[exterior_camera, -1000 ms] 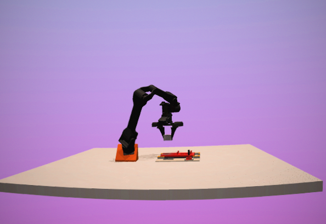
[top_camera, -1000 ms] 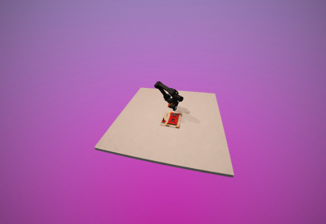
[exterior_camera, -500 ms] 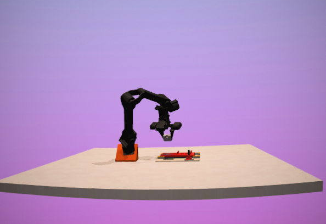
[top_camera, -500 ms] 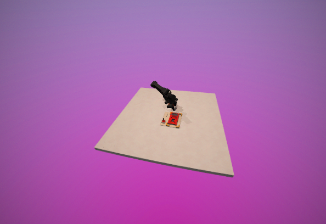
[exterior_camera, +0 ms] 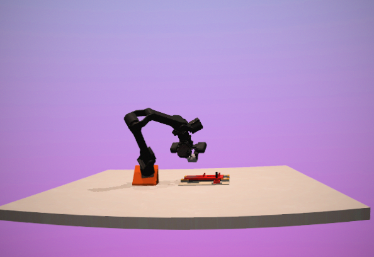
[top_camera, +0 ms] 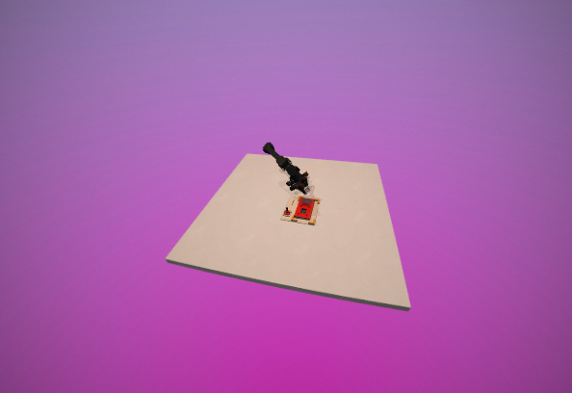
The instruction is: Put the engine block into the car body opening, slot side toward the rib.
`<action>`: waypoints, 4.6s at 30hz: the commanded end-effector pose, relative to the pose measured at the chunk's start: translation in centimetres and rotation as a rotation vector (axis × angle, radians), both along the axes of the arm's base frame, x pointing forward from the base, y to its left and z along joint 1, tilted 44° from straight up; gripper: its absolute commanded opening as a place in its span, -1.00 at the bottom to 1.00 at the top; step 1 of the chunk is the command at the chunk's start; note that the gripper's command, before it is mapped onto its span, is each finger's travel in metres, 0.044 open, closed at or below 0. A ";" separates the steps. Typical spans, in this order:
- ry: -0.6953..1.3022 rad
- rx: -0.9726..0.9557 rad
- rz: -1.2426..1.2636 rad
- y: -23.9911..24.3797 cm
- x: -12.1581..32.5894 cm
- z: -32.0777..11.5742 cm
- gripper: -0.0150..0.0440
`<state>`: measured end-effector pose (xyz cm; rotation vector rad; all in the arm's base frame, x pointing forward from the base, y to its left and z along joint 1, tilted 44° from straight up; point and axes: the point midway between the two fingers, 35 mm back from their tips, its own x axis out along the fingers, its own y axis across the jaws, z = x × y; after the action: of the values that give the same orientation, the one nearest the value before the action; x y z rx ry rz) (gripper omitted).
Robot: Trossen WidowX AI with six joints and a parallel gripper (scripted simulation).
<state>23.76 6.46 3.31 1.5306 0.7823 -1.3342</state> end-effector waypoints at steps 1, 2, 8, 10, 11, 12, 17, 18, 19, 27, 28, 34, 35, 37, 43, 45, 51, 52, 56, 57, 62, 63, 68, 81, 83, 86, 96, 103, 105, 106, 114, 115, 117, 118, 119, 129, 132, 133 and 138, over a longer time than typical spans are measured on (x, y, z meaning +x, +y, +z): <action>-0.008 0.013 0.012 0.1 0.0 0.1 -0.49; -0.009 0.017 0.013 0.1 0.0 0.1 -0.49; -0.044 0.112 0.037 -0.9 -0.2 -0.5 -0.49; -0.056 0.134 0.044 -1.4 -0.3 -1.0 -0.49; -0.058 0.136 0.045 -1.7 -0.4 -1.2 -0.49; -0.058 0.137 0.045 -1.8 -0.4 -1.4 -0.49; -0.058 0.136 0.045 -2.7 -0.5 -2.3 -0.49; -0.058 0.136 0.045 -2.9 -0.5 -2.5 -0.49; -0.058 0.136 0.045 -3.0 -0.5 -2.6 -0.49; -0.058 0.135 0.045 -4.5 -0.7 -4.1 -0.49; -0.058 0.135 0.045 -4.6 -0.7 -4.3 -0.49; -0.058 0.134 0.045 -5.7 -0.9 -5.3 -0.49; -0.058 0.134 0.045 -5.9 -0.9 -5.5 -0.49; -0.058 0.134 0.045 -6.2 -1.0 -5.9 -0.49; -0.063 0.148 0.046 -6.1 -0.8 -5.8 -0.40; -0.063 0.148 0.046 -6.1 -0.8 -5.8 -0.22; -0.063 0.148 0.046 -6.1 -0.8 -5.8 0.31; -0.063 0.148 0.046 -6.1 -0.8 -5.8 0.40; -0.063 0.148 0.046 -6.1 -0.8 -5.8 0.75; -0.063 0.148 0.046 -6.1 -0.8 -5.8 0.84; -0.063 0.148 0.046 -6.1 -0.8 -5.8 1.00; -0.063 0.148 0.046 -6.1 -0.8 -5.8 1.00; -0.059 0.137 0.045 -5.9 -1.0 -4.7 1.00; -0.060 0.136 0.052 -5.7 -1.7 -1.7 1.00; -0.060 0.136 0.052 -5.7 -1.7 -1.7 1.00; -0.060 0.136 0.052 -5.7 -1.7 -1.7 1.00; -0.060 0.136 0.052 -5.7 -1.7 -1.7 1.00; -0.020 0.078 0.215 -5.7 -1.8 -1.8 1.00; -0.005 0.058 0.275 -5.6 -1.8 -1.8 1.00; 0.003 0.048 0.305 -5.6 -1.8 -1.9 1.00; 0.068 -0.026 0.547 -5.5 -1.9 -2.0 1.00; 0.076 -0.035 0.578 -5.5 -1.9 -2.0 1.00; 0.093 -0.052 0.639 -5.4 -1.9 -2.0 1.00; 0.102 -0.061 0.670 -5.4 -1.9 -2.1 1.00; 0.110 -0.069 0.700 -5.4 -1.9 -2.1 1.00; 0.201 -0.145 1.009 -5.2 -1.9 -2.2 1.00; 0.230 -0.165 1.103 -5.2 -2.0 -2.2 1.00; 0.239 -0.171 1.134 -5.2 -2.0 -2.2 1.00; 0.288 -0.201 1.291 -5.1 -2.0 -2.3 1.00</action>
<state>21.69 1.33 1.00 0.4961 1.3824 -0.6338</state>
